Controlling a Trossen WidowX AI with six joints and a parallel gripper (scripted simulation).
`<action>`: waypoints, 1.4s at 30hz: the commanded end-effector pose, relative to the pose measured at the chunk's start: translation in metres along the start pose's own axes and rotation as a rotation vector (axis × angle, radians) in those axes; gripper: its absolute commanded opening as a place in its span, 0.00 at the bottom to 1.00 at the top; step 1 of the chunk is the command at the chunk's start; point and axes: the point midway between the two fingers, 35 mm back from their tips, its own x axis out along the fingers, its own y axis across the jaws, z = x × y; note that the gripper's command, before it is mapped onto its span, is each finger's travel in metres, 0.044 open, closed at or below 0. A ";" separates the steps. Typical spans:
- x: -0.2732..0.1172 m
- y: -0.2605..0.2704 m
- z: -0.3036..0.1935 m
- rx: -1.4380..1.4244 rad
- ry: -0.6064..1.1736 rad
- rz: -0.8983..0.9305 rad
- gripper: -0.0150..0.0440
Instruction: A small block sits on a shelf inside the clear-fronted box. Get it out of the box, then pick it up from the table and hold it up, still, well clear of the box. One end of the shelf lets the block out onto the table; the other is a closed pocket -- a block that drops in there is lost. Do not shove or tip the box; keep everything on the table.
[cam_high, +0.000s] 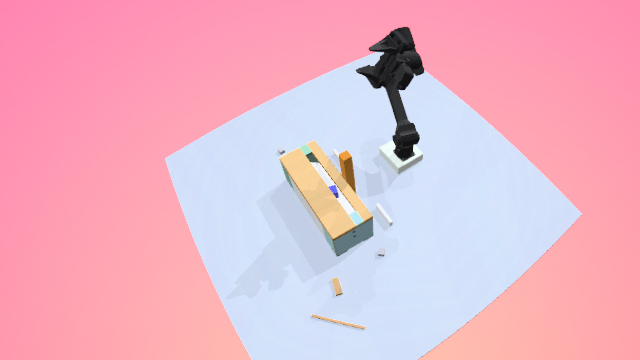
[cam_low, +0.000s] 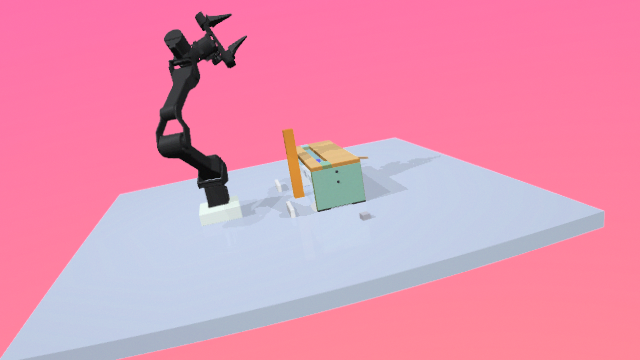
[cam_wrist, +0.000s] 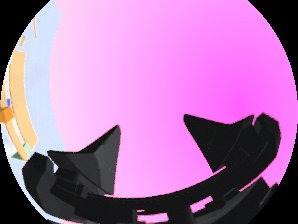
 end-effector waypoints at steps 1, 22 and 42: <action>0.000 0.000 0.001 -0.004 0.000 0.000 0.93; 0.110 0.145 0.115 -0.510 -0.244 0.533 0.93; 0.026 0.387 0.036 0.165 -0.259 1.882 0.93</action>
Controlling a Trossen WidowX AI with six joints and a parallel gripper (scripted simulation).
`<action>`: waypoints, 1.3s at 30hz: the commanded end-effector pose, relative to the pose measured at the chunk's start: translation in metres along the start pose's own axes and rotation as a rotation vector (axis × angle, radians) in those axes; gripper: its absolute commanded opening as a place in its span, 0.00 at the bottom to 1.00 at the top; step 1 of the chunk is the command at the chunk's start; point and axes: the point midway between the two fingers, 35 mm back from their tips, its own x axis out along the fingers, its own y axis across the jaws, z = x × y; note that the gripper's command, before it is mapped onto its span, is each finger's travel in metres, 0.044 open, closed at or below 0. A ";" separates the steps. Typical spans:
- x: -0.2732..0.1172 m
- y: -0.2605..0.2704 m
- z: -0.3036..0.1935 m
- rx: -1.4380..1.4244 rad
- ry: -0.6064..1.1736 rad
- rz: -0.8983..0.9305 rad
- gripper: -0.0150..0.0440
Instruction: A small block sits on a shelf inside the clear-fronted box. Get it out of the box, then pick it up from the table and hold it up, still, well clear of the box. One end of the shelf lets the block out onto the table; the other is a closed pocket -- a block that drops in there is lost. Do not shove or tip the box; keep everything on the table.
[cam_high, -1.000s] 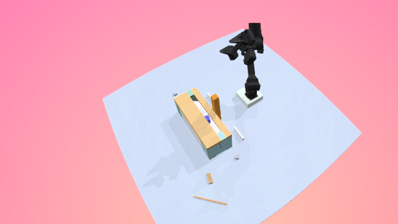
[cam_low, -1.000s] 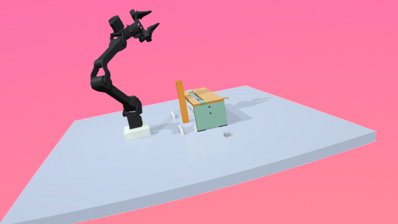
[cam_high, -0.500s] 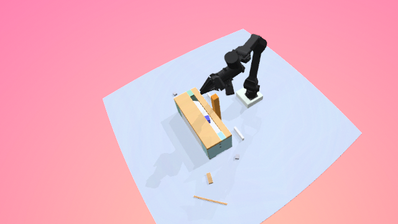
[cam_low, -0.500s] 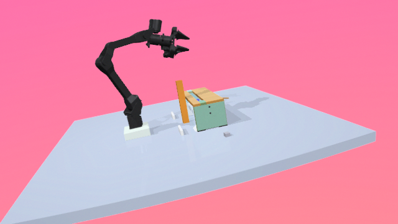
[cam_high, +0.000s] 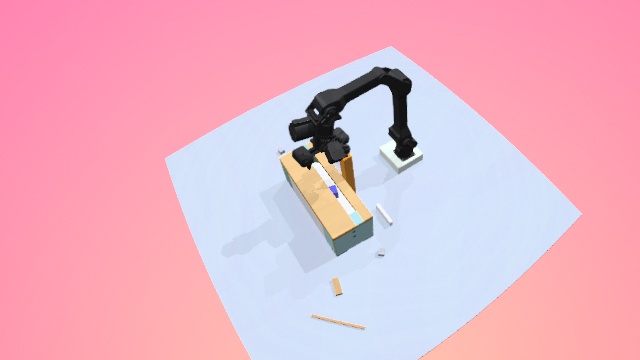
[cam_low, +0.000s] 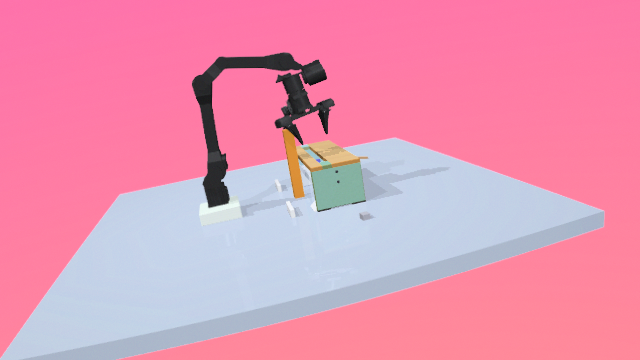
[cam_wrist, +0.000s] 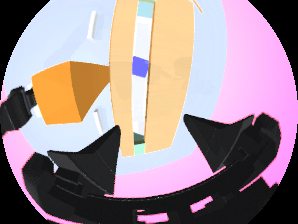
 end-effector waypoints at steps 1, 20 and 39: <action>0.018 0.022 -0.010 0.158 -0.131 0.180 0.93; 0.017 0.018 0.008 0.167 -0.141 0.190 0.93; 0.013 0.012 0.039 0.168 -0.144 0.189 0.93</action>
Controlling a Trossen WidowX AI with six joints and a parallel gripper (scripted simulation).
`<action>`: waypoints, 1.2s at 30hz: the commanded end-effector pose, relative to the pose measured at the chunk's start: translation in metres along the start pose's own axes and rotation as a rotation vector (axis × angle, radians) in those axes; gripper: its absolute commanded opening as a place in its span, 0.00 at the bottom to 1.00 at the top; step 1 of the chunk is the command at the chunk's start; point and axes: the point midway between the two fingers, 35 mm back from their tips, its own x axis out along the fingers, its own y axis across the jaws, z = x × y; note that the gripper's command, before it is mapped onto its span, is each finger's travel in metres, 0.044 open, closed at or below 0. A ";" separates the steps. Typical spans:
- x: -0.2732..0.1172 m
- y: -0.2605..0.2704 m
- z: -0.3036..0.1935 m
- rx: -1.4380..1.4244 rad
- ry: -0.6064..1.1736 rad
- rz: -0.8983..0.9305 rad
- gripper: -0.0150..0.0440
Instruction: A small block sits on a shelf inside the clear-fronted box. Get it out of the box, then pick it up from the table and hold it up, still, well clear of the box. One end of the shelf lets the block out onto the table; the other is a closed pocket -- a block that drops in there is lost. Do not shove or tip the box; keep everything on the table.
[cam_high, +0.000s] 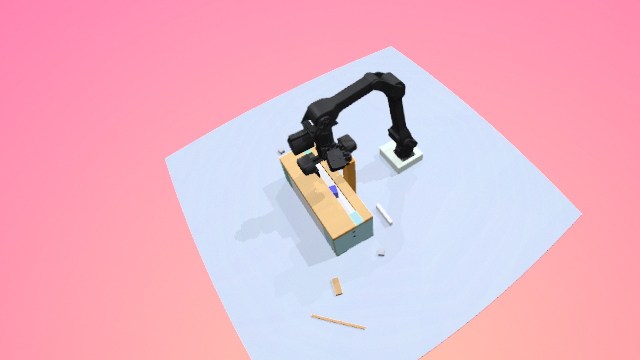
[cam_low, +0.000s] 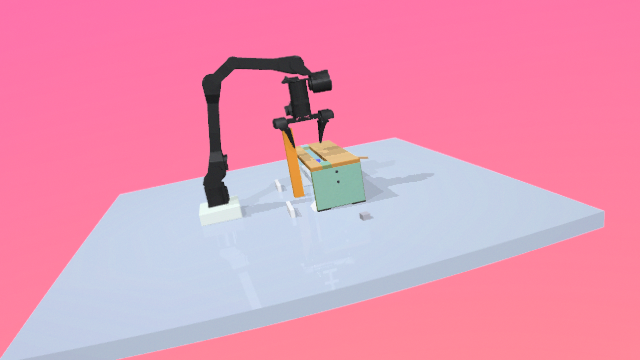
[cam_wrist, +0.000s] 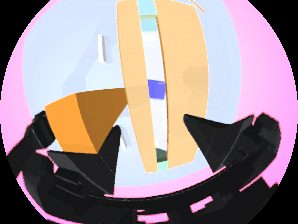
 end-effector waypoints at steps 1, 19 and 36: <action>0.000 0.000 0.007 0.003 -0.004 0.000 0.93; 0.001 0.002 0.037 0.003 -0.007 0.000 0.93; 0.002 0.005 0.051 0.000 -0.004 0.004 0.93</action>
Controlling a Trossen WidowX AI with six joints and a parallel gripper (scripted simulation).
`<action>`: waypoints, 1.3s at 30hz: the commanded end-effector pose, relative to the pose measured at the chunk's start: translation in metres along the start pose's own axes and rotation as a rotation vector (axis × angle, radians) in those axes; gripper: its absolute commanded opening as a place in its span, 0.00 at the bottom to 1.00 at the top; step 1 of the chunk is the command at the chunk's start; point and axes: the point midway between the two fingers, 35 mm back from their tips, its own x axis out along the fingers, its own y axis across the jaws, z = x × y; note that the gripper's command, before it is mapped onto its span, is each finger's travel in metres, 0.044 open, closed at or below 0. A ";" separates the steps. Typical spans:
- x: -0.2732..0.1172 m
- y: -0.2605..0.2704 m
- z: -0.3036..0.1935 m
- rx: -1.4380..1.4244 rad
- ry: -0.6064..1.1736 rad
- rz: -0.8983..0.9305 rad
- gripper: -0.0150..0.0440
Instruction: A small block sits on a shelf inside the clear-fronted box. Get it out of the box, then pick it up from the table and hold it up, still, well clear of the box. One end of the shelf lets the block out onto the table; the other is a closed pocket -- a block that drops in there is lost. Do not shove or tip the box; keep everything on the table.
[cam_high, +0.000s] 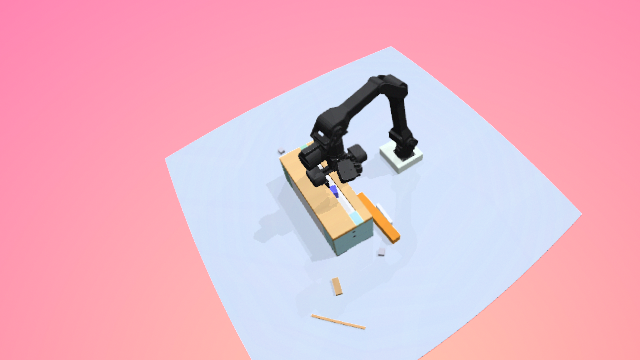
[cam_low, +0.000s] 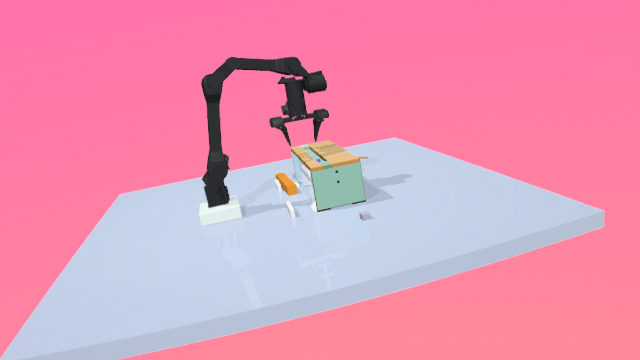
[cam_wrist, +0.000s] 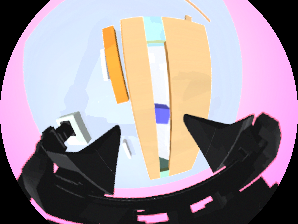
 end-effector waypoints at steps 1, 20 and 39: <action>0.000 0.000 -0.001 -0.002 0.001 0.000 0.93; 0.003 0.026 0.026 0.002 0.348 0.000 0.93; 0.032 0.024 0.027 0.002 0.348 -0.001 0.93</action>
